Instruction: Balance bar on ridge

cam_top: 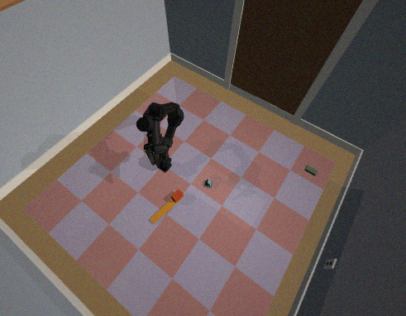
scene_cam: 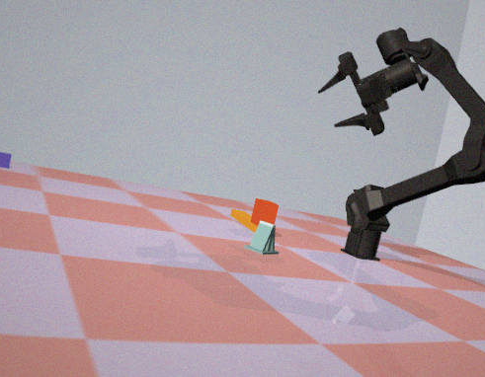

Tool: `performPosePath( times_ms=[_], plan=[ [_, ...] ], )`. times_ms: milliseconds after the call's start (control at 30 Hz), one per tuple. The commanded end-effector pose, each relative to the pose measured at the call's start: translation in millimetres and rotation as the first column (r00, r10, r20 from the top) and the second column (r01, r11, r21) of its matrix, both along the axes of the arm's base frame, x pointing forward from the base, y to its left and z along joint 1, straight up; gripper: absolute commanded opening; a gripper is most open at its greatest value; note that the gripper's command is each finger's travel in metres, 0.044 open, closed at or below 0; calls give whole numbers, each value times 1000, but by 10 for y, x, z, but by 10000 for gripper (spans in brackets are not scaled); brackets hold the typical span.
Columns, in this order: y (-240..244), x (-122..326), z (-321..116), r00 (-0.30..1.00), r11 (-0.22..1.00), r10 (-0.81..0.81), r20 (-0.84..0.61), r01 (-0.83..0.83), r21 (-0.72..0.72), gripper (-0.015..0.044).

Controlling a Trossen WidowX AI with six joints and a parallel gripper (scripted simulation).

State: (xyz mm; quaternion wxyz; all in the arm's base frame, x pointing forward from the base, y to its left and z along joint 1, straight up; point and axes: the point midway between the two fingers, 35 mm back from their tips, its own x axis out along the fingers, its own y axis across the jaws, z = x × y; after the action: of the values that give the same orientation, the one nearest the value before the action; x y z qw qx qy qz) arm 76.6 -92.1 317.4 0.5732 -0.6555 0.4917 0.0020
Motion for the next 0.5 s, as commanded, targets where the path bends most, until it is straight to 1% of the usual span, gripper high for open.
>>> performPosePath(
  times_ms=[0, 67, 100, 467],
  plan=[
    [-3, 1, -1, 1000, 1000, -2, 2, 2, 4, 374],
    [-25, 7, -12, 1000, 999, -22, 22, 21, 35, 321],
    [-42, 13, -19, 999, 998, -37, 35, 35, 58, 315],
    [-219, 92, -127, 963, 931, -228, 146, 172, 321, 315]
  ],
)
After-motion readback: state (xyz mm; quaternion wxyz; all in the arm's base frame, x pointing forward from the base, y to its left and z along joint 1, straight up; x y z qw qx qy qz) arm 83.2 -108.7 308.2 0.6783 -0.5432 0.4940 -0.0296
